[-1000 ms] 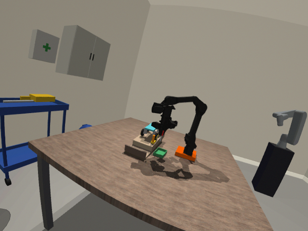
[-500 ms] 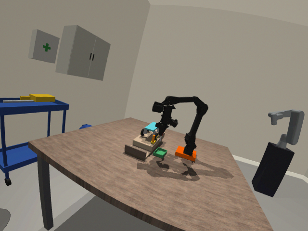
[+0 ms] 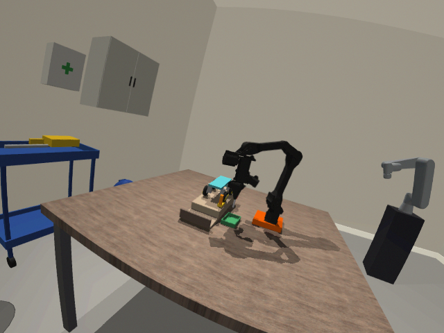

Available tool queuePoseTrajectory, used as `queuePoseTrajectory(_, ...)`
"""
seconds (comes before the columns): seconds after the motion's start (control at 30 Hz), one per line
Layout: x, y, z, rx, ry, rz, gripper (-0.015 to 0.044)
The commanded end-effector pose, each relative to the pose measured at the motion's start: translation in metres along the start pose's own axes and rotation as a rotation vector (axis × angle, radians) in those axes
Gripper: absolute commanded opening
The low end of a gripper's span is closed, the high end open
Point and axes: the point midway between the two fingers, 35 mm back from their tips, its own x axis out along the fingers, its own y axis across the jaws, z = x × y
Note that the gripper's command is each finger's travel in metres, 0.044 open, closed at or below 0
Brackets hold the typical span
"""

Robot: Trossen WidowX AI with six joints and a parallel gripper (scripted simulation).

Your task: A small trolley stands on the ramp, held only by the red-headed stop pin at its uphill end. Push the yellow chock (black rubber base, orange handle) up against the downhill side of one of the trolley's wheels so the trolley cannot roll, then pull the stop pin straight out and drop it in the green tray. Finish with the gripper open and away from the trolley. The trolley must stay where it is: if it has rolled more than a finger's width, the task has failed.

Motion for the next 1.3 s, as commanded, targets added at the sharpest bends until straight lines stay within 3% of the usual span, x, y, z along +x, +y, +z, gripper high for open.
queuePoseTrajectory(0.0,0.006,-0.001,0.007,0.002,-0.001,-0.006,0.0000)
queuePoseTrajectory(0.5,0.034,-0.010,0.007,0.002,-0.003,-0.168,0.0000)
queuePoseTrajectory(0.93,0.070,-0.030,0.008,0.002,-0.003,-0.182,0.0000)
queuePoseTrajectory(1.17,0.070,-0.026,0.008,0.002,-0.003,-0.182,0.0184)
queuePoseTrajectory(1.27,0.071,-0.023,0.008,0.002,-0.003,-0.181,0.0190)
